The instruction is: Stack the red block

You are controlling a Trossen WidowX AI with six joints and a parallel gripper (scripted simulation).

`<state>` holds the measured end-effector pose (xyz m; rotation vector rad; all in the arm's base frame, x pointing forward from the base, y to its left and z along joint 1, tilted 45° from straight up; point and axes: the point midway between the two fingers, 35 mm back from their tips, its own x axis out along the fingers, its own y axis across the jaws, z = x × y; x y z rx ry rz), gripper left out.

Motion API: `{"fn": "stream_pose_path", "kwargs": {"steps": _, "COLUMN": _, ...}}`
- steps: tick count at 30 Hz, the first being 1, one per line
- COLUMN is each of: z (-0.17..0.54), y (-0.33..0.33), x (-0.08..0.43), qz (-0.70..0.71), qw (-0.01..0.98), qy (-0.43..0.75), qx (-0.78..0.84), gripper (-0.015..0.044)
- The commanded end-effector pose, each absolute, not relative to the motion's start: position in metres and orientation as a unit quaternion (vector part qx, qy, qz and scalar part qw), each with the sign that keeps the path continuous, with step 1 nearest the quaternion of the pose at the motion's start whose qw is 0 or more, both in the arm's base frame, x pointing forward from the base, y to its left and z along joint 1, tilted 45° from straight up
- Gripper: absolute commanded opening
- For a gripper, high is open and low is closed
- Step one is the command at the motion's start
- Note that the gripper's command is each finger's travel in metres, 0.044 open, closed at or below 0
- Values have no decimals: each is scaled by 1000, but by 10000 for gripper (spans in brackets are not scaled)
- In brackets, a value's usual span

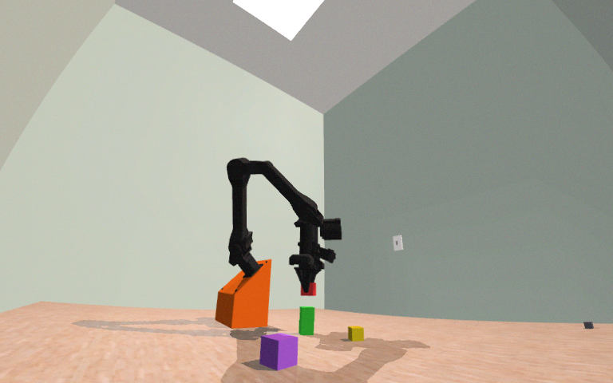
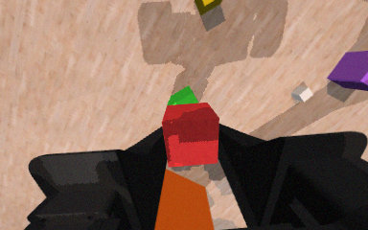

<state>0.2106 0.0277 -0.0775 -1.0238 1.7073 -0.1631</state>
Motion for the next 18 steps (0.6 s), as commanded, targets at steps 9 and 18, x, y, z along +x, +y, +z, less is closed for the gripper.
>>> {"fn": "stream_pose_path", "kwargs": {"steps": 9, "z": -100, "y": 4, "x": 208, "qz": -69, "qw": 539, "qy": 719, "qx": -434, "gripper": 0}}
{"fn": "stream_pose_path", "kwargs": {"steps": 18, "z": -100, "y": 4, "x": 208, "qz": -69, "qw": 539, "qy": 719, "qx": -434, "gripper": 0}}
